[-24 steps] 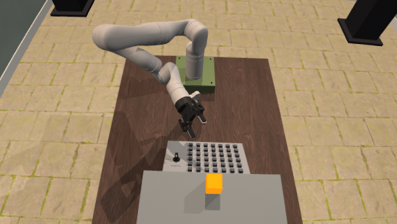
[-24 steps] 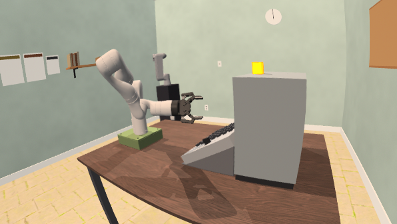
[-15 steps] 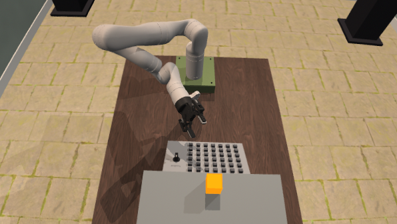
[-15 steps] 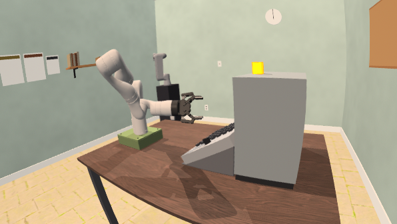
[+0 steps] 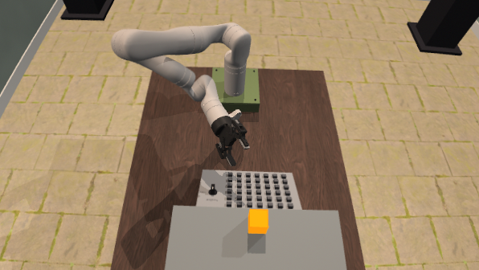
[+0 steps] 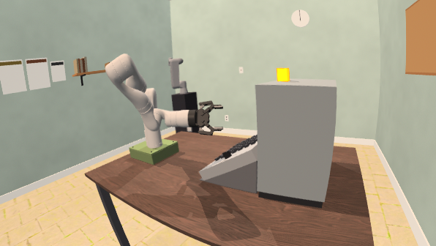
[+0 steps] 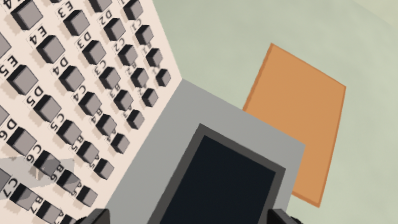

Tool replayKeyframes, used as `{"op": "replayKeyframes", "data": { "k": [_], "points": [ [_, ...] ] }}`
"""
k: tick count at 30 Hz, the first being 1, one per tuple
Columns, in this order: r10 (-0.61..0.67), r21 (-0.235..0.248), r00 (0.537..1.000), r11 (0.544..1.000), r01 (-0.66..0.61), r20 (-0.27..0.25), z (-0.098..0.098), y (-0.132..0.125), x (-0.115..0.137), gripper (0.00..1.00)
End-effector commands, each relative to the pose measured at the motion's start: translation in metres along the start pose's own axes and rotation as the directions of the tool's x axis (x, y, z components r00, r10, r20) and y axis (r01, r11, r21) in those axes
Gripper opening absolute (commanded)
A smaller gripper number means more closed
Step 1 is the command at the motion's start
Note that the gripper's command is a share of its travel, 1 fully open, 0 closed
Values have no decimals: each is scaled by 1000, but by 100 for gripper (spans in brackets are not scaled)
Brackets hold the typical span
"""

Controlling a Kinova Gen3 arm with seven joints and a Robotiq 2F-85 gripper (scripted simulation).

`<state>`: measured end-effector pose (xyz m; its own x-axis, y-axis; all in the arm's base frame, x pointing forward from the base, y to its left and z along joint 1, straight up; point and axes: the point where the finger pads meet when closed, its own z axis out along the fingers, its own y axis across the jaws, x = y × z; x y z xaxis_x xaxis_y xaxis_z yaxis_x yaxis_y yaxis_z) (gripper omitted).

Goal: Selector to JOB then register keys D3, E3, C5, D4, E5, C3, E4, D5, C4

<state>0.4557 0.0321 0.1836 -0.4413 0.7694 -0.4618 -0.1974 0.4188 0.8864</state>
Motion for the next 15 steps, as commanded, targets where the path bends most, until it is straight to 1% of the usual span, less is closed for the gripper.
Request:
{"op": "replayKeyframes", "data": {
  "k": [1, 5, 8, 10, 15],
  "points": [
    [-1, -17, 1000, 1000, 1, -1, 1, 6, -3, 100],
    [-15, -47, 1000, 999, 15, 1, 2, 19, -9, 100],
    [-34, -84, 999, 996, 34, 3, 3, 35, -15, 100],
    [-34, -84, 999, 996, 34, 3, 3, 35, -15, 100],
    [-91, -169, 996, 982, 90, 4, 2, 74, -29, 100]
  ]
}}
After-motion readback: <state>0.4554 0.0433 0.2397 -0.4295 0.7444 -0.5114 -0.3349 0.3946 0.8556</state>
